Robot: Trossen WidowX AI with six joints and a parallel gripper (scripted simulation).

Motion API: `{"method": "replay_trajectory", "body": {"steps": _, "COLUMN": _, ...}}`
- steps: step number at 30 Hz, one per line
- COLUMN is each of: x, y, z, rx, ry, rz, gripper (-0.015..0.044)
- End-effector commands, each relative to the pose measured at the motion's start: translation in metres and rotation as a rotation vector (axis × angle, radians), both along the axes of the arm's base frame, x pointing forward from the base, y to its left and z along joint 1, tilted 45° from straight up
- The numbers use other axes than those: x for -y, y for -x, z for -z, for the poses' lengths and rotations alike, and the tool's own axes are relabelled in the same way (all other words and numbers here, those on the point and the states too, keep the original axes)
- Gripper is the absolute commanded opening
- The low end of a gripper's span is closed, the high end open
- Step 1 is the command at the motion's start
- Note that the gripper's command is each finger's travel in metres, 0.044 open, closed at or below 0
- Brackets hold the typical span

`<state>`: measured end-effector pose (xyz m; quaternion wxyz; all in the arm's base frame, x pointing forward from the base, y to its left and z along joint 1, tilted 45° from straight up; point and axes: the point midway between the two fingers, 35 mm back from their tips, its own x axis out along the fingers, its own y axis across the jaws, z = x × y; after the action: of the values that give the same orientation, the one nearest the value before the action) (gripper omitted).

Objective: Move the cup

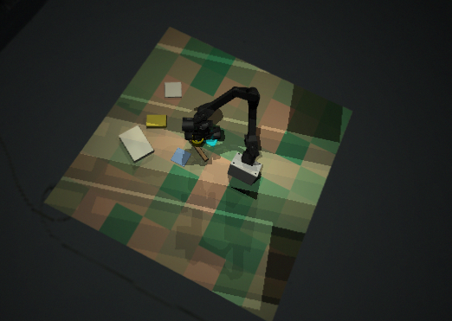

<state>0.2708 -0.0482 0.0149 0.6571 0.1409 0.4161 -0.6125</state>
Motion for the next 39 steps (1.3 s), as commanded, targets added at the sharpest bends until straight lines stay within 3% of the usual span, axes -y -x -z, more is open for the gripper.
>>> {"method": "replay_trajectory", "body": {"steps": 1, "x": 0.005, "y": 0.006, "z": -0.004, "rx": -0.009, "ry": 0.003, "rz": -0.002, "gripper": 0.0}}
{"method": "replay_trajectory", "body": {"steps": 39, "x": 0.043, "y": 0.046, "z": -0.046, "rx": -0.012, "ry": 0.005, "rz": -0.002, "gripper": 0.0}}
